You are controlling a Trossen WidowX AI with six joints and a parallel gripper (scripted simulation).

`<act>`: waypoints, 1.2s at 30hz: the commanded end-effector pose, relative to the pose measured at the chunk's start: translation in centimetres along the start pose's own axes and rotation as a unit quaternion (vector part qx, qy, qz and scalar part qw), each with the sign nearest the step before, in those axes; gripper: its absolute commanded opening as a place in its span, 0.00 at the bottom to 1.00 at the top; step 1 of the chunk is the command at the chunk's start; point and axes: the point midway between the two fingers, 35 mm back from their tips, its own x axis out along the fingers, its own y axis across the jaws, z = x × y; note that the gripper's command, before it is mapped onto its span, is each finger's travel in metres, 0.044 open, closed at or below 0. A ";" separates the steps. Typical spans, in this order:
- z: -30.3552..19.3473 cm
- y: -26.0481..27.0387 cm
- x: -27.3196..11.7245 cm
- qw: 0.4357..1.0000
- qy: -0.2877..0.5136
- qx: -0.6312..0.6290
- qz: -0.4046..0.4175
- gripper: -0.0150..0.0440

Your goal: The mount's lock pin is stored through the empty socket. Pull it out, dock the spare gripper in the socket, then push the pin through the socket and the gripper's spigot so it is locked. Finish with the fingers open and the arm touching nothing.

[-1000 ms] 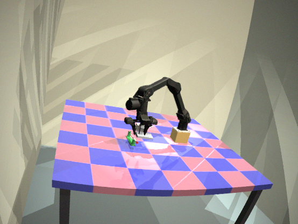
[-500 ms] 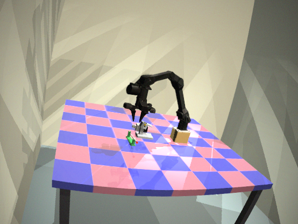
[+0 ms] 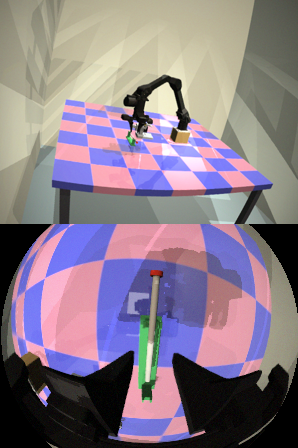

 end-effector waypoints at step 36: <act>-0.7 0.1 5.6 1.000 0.003 -0.002 0.002 0.51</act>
